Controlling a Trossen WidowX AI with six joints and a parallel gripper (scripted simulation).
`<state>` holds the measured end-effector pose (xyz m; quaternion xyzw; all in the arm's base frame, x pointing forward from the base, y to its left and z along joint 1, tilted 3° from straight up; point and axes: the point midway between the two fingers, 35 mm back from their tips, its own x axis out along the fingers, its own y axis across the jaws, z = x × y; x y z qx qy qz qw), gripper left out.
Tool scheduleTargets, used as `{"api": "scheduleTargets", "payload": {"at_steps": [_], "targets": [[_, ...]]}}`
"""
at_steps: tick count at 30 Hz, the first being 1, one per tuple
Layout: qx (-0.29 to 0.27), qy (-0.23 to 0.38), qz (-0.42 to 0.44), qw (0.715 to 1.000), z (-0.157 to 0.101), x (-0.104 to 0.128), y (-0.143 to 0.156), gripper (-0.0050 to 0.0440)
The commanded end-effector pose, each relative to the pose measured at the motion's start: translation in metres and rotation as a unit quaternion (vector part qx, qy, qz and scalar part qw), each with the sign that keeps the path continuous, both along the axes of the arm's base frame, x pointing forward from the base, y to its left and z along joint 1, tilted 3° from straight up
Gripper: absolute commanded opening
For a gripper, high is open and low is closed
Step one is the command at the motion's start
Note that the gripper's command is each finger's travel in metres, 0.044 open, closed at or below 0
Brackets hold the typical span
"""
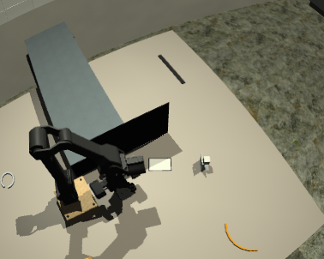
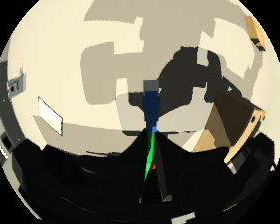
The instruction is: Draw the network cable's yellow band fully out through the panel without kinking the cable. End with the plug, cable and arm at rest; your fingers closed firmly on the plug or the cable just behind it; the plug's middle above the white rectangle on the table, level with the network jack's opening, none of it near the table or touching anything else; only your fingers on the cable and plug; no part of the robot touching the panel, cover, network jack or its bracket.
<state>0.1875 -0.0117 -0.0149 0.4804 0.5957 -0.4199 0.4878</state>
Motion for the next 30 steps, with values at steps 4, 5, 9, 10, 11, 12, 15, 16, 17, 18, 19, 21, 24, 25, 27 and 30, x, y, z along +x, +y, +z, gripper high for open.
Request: {"api": "scheduleTargets", "payload": {"at_steps": [4,5,9,10,11,12,15,16,17,18,19,21,24,25,27,30], "targets": [[-0.062,-0.025,-0.022,0.998,0.005,0.02,-0.055,-0.005],[-0.063,-0.025,-0.022,0.997,0.004,0.02,-0.057,-0.005],[-0.063,-0.025,-0.022,0.997,0.004,0.021,-0.064,-0.005],[-0.063,-0.025,-0.022,0.997,0.004,0.021,-0.064,-0.005],[-0.063,-0.025,-0.022,0.997,0.004,0.021,-0.067,-0.005],[-0.063,-0.024,-0.022,0.998,0.004,0.021,-0.069,-0.005],[-0.063,-0.024,-0.022,0.997,0.004,0.021,-0.076,-0.005],[-0.063,-0.024,-0.022,0.997,0.004,0.022,-0.079,-0.005],[-0.063,-0.024,-0.022,0.997,0.003,0.022,-0.081,-0.005],[-0.063,-0.024,-0.022,0.997,0.003,0.022,-0.084,-0.005],[-0.064,-0.024,-0.022,0.997,0.003,0.022,-0.086,-0.005],[-0.064,-0.024,-0.022,0.997,0.003,0.023,-0.092,-0.005],[-0.064,-0.024,-0.022,0.997,0.003,0.024,-0.099,-0.005],[-0.064,-0.024,-0.022,0.997,0.003,0.024,-0.102,-0.005],[-0.064,-0.024,-0.022,0.997,0.003,0.024,-0.102,-0.005],[-0.065,-0.024,-0.022,0.997,0.002,0.025,-0.11,-0.005]]}}
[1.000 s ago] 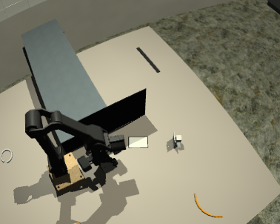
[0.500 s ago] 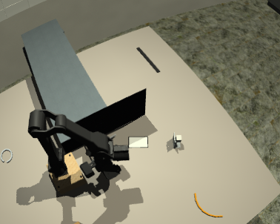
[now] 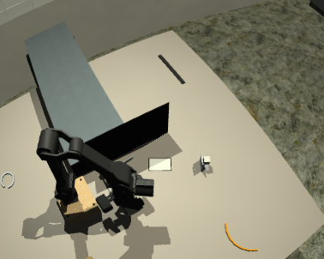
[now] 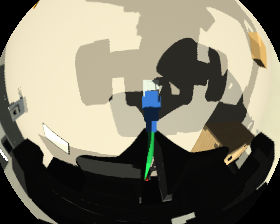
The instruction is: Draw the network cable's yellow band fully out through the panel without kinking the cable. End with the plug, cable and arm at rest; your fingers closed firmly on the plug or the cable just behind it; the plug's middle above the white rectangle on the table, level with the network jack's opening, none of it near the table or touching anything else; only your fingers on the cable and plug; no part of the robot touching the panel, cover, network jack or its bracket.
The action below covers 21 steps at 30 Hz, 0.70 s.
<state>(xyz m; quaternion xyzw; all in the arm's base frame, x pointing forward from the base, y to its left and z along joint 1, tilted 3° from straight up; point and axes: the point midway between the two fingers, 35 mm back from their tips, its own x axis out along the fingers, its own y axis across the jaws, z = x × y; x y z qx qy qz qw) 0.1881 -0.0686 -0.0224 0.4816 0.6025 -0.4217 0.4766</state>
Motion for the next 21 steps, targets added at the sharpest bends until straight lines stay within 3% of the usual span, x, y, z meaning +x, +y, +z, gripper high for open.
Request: {"api": "scheduleTargets", "payload": {"at_steps": [1,21], "targets": [[-0.073,-0.034,-0.018,0.997,0.01,0.024,-0.055,-0.005],[-0.075,-0.034,-0.018,0.996,0.008,0.028,-0.1,-0.005]]}}
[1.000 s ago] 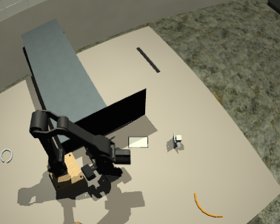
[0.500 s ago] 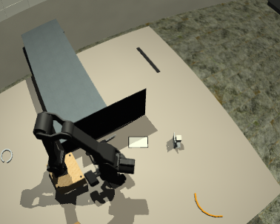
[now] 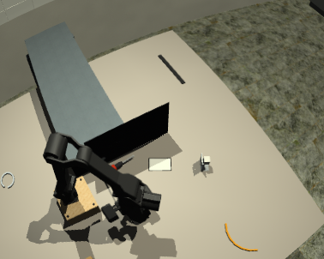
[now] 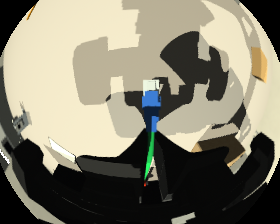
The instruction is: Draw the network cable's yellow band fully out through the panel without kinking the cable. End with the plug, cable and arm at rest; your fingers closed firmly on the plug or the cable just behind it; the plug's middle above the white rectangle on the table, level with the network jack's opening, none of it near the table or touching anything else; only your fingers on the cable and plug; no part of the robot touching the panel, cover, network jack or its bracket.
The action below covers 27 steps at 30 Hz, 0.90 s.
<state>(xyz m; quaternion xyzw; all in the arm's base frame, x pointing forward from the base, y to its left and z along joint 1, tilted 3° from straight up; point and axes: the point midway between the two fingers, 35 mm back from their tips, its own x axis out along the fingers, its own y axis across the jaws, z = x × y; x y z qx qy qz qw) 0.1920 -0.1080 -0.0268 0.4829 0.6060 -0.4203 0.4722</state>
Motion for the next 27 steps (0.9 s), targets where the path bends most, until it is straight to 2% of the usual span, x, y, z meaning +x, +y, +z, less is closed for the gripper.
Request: {"api": "scheduleTargets", "payload": {"at_steps": [1,10,11,13,14,25,27], "targets": [[-0.08,-0.037,-0.018,0.996,0.013,0.025,-0.063,-0.005],[-0.081,-0.037,-0.018,0.996,0.012,0.026,-0.08,-0.005],[-0.054,-0.023,-0.005,0.998,0.005,0.017,-0.056,-0.005],[-0.032,-0.035,0.004,0.999,0.009,0.021,-0.038,-0.005],[-0.021,-0.041,0.01,0.999,0.011,0.024,-0.029,-0.005],[-0.038,-0.145,0.088,0.985,0.023,0.082,-0.012,-0.005],[-0.038,-0.145,0.088,0.985,0.023,0.082,-0.012,-0.005]]}}
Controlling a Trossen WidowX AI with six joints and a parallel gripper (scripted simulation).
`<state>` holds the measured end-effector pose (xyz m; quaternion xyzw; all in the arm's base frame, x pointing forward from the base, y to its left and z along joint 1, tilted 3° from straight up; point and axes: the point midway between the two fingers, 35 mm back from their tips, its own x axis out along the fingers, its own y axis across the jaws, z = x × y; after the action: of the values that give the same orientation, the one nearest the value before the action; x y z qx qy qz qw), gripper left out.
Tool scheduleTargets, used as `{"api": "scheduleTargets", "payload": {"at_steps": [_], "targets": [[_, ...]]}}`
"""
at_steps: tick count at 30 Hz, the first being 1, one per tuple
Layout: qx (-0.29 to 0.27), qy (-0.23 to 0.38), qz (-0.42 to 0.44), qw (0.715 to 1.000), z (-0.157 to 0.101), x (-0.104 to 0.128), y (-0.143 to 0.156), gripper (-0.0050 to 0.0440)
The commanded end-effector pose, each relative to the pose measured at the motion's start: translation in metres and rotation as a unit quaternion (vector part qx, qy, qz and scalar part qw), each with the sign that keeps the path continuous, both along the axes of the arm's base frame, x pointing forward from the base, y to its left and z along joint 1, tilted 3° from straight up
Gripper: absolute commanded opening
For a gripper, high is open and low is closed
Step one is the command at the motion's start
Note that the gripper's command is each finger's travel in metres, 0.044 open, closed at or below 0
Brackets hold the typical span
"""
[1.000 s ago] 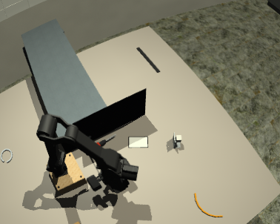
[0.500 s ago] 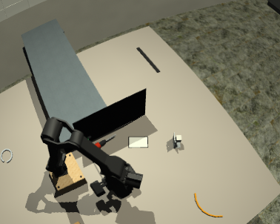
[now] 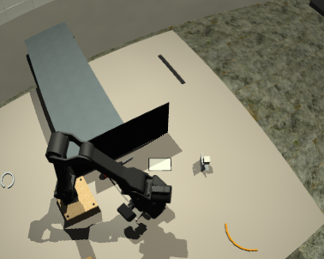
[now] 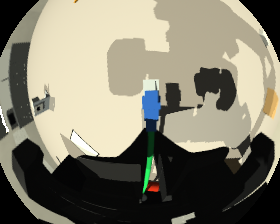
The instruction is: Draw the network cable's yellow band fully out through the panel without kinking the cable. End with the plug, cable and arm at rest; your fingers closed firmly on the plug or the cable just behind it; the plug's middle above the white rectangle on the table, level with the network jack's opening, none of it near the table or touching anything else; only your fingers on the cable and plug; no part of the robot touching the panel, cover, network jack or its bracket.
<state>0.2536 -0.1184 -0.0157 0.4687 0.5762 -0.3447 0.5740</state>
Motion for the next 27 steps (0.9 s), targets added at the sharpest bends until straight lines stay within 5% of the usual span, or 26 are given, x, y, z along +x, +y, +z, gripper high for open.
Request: {"api": "scheduleTargets", "payload": {"at_steps": [1,17,27], "targets": [[-0.012,-0.044,0.022,0.999,0.011,0.024,0.001,-0.005],[0.013,-0.092,0.092,0.991,0.011,0.058,0.021,-0.005],[0.058,-0.158,0.195,0.966,0.012,0.1,0.053,-0.005]]}}
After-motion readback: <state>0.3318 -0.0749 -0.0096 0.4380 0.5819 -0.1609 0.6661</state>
